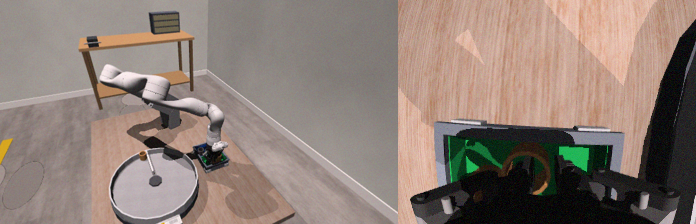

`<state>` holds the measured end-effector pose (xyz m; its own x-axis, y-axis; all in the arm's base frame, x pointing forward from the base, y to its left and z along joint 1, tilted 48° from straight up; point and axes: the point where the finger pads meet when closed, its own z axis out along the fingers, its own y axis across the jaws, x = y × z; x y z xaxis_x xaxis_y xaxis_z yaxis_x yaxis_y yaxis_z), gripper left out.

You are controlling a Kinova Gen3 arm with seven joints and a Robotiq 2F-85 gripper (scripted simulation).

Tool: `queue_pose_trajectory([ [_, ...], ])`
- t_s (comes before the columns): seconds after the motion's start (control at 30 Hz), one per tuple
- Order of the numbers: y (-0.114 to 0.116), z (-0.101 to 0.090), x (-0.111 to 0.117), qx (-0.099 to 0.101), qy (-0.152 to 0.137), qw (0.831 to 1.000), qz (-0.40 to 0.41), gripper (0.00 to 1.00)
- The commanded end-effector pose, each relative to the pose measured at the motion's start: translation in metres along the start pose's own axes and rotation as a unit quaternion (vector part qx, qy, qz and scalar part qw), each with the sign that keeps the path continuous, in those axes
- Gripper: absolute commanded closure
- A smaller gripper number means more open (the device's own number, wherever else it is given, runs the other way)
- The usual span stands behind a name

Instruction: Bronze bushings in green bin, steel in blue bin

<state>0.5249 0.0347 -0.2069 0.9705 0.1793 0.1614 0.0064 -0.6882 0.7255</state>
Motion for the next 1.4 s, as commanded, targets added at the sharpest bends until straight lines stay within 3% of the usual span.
queue_pose_trajectory([
  [0.0, -0.0005, -0.0012, 0.0008, 0.001, 0.001, 1.000, 0.000, 0.81],
  [1.37, -0.0018, -0.0089, 0.0004, 0.001, 0.001, 1.000, 0.000, 0.81],
])
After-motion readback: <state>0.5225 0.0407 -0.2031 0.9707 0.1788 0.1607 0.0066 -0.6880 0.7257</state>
